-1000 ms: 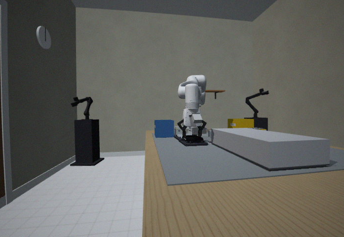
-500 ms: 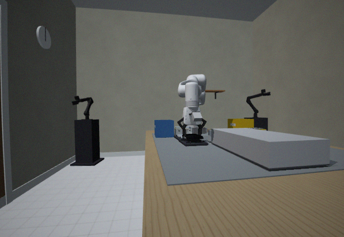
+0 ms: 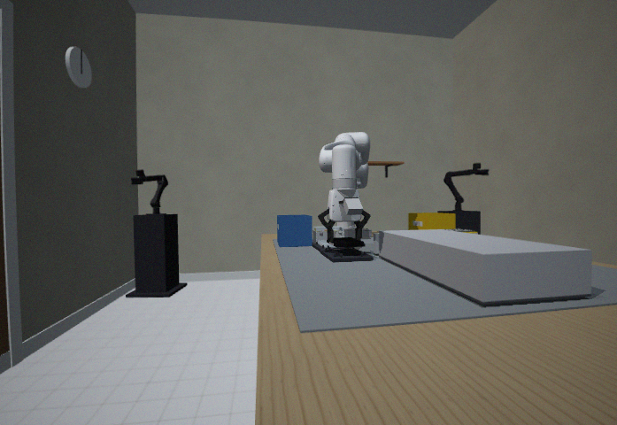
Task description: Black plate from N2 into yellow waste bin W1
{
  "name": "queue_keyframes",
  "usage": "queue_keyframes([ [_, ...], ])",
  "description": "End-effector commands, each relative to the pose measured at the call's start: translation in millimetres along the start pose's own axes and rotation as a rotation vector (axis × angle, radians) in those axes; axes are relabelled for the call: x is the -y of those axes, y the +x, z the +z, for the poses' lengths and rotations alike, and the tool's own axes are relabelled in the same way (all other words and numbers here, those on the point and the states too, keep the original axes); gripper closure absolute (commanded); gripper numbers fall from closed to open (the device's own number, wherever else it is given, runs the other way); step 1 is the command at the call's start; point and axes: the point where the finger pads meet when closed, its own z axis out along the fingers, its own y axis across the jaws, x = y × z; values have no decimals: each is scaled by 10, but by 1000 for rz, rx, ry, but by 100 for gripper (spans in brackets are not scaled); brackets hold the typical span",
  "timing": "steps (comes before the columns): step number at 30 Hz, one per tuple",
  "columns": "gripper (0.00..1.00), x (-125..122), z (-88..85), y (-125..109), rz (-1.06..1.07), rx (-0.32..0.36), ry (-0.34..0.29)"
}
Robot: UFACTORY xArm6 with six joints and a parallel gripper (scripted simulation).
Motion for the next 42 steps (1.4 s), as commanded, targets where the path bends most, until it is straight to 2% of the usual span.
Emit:
queue_keyframes([
  [1, 100, -5, -116, 15, 0, -6, -2],
  [42, 100, -4, -733, 12, 0, -6, -2],
])
